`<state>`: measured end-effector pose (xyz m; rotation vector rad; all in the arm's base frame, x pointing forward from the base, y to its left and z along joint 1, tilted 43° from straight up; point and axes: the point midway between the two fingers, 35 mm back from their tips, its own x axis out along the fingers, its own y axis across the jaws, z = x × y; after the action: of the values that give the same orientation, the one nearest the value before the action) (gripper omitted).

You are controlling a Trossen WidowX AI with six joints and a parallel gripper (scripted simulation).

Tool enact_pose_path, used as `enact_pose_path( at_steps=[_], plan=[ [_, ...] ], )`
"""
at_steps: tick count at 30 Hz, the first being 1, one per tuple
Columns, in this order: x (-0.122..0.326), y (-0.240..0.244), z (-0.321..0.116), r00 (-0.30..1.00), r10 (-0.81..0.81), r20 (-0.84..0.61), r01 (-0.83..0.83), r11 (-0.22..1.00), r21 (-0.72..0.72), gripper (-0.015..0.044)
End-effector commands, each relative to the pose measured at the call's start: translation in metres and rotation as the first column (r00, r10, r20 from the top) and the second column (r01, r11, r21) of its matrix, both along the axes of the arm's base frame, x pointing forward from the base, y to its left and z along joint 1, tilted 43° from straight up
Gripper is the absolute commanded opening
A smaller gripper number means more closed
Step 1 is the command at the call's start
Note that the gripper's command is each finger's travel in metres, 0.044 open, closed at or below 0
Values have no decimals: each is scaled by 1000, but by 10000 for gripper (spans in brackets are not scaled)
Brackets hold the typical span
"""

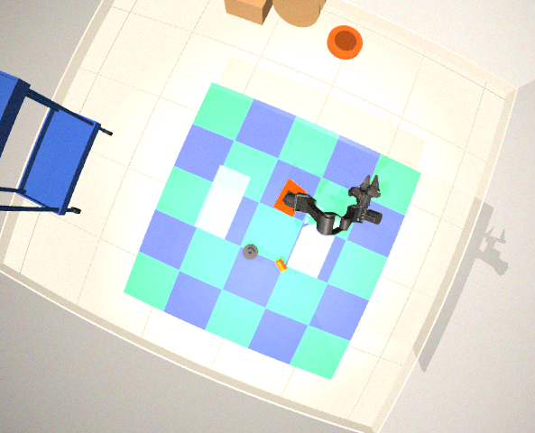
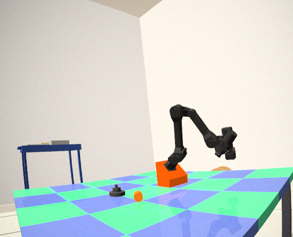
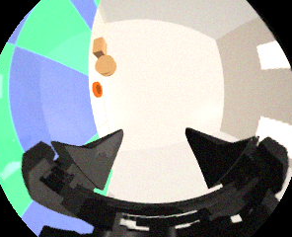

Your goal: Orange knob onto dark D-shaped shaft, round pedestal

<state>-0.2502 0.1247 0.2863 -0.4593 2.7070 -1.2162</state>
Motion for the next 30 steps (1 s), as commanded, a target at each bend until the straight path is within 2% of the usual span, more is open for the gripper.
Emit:
enact_pose_path(
  at_steps=[1, 8, 16, 23, 30],
  plan=[
    [32, 50, 1, 976, -219, 0, 219, 976, -2, 440],
    [105, 114, 1, 845, -535, -2, 535, 845, 1, 440],
    [208, 152, 1, 576, -817, -4, 817, 576, 4, 440],
    [305, 150, 1, 267, -964, -5, 964, 267, 6, 440],
    [395, 116, 1, -72, -997, -6, 997, -72, 7, 440]
  ],
)
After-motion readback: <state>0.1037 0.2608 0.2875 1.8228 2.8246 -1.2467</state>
